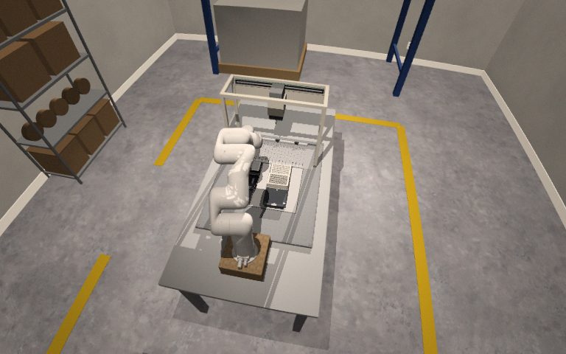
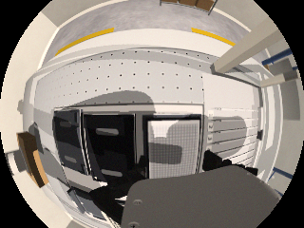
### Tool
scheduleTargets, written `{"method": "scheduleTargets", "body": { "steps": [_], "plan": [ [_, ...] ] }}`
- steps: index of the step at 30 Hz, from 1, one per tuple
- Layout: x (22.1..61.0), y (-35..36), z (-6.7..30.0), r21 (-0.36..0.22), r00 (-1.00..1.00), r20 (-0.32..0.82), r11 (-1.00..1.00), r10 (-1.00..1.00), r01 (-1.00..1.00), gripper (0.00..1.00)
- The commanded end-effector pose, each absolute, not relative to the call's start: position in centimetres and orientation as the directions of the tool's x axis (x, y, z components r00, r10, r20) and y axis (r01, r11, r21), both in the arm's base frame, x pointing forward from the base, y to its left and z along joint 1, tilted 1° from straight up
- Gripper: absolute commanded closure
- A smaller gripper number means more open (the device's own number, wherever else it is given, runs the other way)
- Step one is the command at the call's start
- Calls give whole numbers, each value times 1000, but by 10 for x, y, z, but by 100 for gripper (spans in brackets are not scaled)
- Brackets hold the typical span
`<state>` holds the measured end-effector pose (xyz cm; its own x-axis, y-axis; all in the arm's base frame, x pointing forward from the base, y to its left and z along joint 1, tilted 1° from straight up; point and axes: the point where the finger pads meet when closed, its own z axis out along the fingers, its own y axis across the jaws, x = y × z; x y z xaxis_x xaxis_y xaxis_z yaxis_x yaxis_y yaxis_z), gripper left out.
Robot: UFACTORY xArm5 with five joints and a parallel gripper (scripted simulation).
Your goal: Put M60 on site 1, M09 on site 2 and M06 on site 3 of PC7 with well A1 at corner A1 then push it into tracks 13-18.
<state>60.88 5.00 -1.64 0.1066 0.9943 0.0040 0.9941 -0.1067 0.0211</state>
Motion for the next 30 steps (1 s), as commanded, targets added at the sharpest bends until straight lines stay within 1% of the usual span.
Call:
{"method": "scheduleTargets", "body": {
  "steps": [1, 30],
  "plan": [
    [610, 50, -15, 24, 107, 10, -107, 994, 994, 0],
    [611, 50, -30, 24, 107, 10, -107, 994, 994, 0]
  ]
}}
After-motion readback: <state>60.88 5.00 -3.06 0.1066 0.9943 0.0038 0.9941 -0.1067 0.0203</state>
